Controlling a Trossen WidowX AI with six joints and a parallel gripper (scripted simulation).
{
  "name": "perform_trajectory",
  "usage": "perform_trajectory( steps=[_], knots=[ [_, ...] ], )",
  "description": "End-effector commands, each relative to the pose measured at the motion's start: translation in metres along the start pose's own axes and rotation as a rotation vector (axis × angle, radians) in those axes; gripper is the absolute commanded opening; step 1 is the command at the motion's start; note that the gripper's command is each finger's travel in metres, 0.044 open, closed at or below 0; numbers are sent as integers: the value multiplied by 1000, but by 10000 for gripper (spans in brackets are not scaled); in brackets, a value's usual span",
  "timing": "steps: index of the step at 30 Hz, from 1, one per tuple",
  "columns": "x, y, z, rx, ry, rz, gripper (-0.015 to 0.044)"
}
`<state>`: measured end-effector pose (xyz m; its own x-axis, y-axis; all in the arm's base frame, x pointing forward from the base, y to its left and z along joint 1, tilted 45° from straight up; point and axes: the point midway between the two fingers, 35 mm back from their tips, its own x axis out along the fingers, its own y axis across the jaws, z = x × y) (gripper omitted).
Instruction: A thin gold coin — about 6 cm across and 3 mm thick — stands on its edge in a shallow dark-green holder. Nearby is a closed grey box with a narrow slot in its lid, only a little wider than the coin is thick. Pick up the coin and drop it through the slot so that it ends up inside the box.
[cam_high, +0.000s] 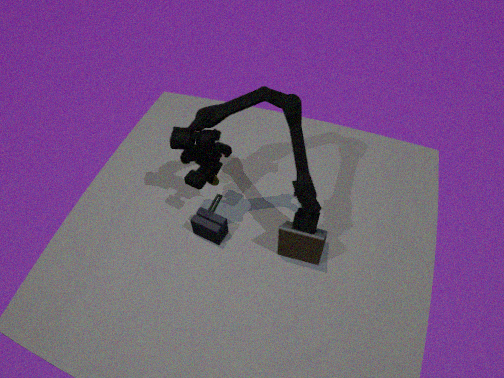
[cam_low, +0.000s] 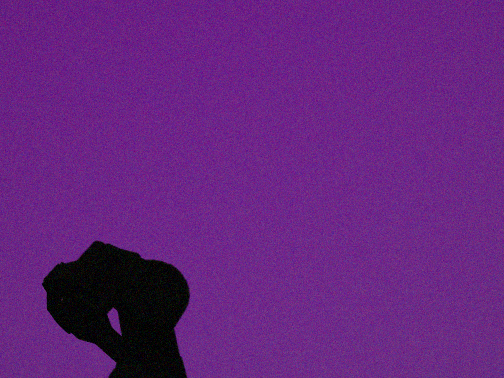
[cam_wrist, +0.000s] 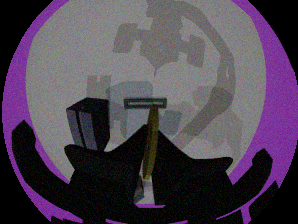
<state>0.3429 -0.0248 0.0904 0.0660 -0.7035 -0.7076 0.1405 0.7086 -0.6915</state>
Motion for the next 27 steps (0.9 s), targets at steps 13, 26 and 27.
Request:
perform_trajectory(
  steps=[13, 26, 27],
  knots=[
    [-1, 35, -12, -17, 2, 10, 0],
    [-1, 66, -27, -18, 3, 14, 0],
    [-1, 69, -28, -18, 3, 14, 0]
  ],
)
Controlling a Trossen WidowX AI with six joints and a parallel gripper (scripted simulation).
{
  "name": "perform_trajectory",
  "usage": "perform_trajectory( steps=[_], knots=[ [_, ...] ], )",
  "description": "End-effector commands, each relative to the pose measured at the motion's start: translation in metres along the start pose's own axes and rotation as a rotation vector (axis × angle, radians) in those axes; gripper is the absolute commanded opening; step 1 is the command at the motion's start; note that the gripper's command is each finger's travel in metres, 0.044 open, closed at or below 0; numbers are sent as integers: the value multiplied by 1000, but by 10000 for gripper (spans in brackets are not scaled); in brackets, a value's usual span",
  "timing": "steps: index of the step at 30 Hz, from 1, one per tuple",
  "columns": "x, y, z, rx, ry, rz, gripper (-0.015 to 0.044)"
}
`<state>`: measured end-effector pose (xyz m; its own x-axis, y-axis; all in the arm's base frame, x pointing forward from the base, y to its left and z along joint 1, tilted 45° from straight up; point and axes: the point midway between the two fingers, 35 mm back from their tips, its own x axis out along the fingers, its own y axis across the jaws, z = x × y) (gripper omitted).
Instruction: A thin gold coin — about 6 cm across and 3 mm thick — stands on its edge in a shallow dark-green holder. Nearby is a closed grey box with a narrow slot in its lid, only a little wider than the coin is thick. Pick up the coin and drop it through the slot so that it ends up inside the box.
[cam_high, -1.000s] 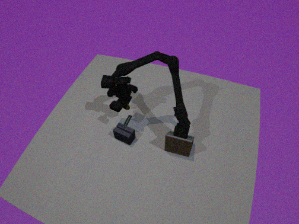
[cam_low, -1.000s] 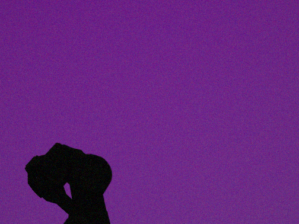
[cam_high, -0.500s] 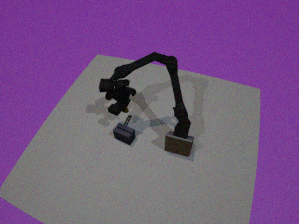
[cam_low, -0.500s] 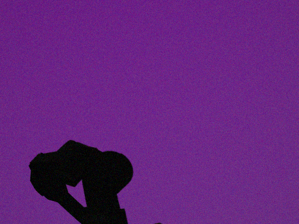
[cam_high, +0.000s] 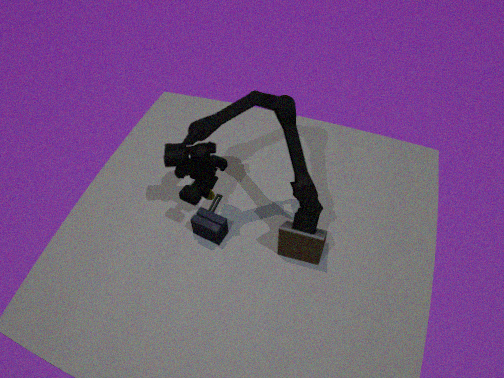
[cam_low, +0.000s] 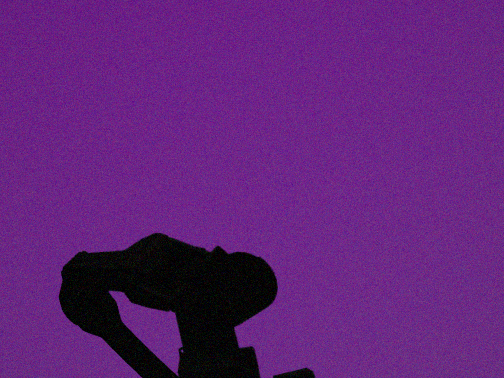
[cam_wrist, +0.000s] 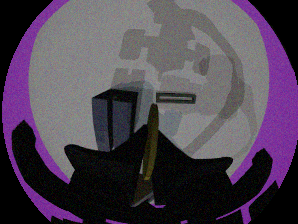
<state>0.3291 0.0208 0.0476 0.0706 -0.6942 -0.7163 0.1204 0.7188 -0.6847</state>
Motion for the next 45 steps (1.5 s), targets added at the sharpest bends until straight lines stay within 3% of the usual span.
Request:
perform_trajectory(
  steps=[1, 21, 45],
  knots=[
    [2, 11, -7, 2, 6, 0, 0],
    [3, 53, -35, 4, 7, -6, 0],
    [4, 55, -37, 5, 1, -4, 0]
  ],
)
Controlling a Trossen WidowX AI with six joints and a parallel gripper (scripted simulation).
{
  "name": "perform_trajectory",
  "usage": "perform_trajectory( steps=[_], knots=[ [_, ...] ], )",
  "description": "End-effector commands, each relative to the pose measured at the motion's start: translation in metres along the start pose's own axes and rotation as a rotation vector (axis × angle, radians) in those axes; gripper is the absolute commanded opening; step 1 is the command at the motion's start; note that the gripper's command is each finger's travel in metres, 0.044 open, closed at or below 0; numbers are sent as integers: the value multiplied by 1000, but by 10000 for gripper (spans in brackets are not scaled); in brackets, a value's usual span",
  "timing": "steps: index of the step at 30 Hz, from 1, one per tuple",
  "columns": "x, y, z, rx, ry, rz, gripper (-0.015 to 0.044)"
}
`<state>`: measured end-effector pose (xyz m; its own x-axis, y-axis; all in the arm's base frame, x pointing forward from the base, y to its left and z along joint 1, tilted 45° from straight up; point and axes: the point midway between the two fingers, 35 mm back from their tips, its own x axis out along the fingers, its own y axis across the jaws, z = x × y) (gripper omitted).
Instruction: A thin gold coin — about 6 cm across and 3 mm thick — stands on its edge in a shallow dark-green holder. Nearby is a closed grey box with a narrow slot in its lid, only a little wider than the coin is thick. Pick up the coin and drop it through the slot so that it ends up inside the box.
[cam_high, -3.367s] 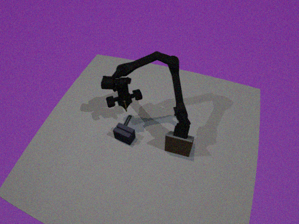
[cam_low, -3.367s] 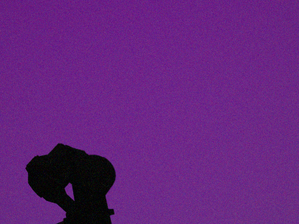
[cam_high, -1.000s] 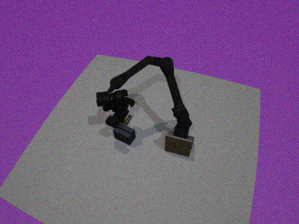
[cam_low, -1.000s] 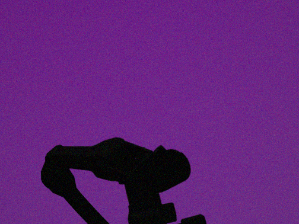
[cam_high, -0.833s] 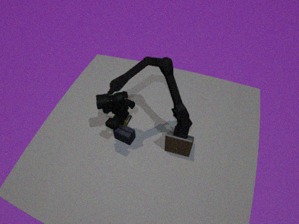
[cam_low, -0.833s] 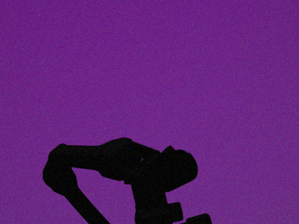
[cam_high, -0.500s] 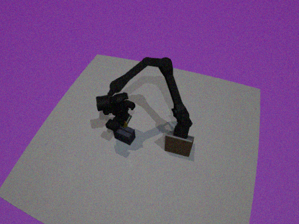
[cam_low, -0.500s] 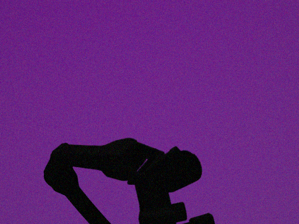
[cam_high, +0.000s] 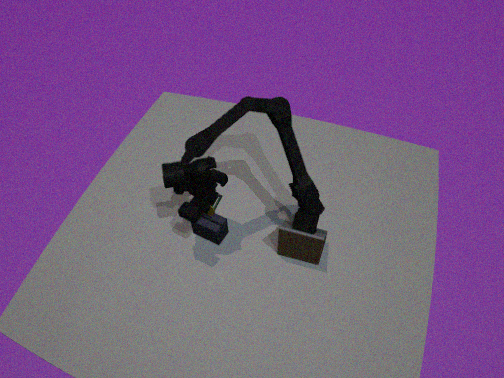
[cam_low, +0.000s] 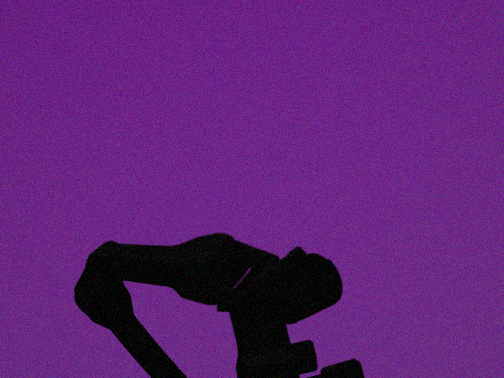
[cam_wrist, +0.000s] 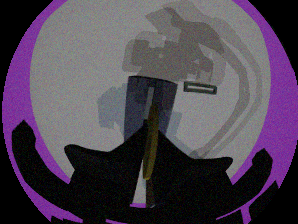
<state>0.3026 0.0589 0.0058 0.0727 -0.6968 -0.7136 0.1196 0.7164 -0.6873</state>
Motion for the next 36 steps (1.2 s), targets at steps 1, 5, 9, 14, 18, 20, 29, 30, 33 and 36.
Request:
perform_trajectory(
  steps=[1, 5, 9, 14, 18, 20, 29, 30, 33, 36],
  knots=[
    [3, 3, -4, 7, 4, -1, 0],
    [3, 3, -6, 11, 4, -1, 0],
    [2, 2, -6, 11, 4, -1, 0],
    [1, 1, -5, 10, 4, -1, 0],
    [1, 1, -3, 10, 4, -1, 0],
    [0, 1, -2, 10, 4, -1, 0],
    [1, 1, -4, 5, 2, -3, 0],
    [2, 1, -4, 5, 2, -3, 0],
    [3, 1, -4, 5, 2, -3, 0],
    [5, 1, -4, 2, 2, -3, 0]
  ],
)
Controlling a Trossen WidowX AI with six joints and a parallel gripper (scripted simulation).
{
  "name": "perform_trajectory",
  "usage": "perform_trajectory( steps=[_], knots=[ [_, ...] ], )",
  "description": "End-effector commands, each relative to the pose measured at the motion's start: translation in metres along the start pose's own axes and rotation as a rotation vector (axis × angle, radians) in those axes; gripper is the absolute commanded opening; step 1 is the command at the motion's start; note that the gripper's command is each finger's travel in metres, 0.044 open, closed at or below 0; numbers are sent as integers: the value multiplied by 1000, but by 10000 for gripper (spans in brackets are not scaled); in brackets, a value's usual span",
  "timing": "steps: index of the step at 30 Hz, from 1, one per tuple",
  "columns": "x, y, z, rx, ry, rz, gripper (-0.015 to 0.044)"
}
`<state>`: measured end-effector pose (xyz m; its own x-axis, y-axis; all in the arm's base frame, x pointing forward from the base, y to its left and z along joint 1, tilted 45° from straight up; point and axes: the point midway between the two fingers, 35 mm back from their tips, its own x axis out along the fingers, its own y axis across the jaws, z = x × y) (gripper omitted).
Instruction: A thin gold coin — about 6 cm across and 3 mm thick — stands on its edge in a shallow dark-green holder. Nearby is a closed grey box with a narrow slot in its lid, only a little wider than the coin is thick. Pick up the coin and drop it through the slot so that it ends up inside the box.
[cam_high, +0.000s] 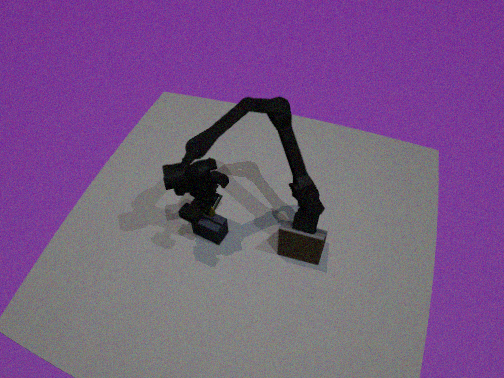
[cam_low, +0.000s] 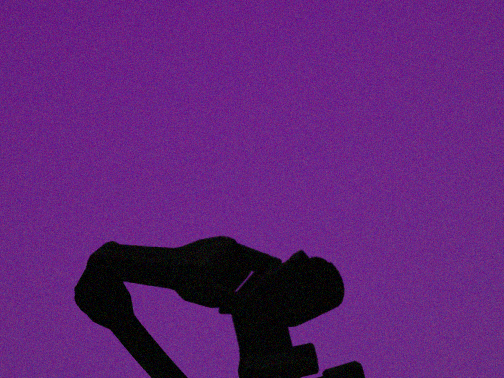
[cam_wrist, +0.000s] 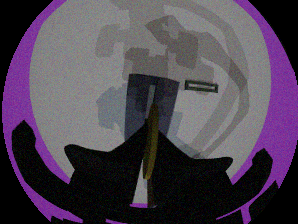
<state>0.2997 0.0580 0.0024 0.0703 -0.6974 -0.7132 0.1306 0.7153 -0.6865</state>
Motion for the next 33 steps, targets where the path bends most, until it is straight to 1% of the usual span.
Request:
perform_trajectory(
  steps=[1, 33],
  knots=[
    [3, 0, 0, -11, 0, -2, 0],
    [18, -1, -1, -14, 0, -3, 0]
  ],
)
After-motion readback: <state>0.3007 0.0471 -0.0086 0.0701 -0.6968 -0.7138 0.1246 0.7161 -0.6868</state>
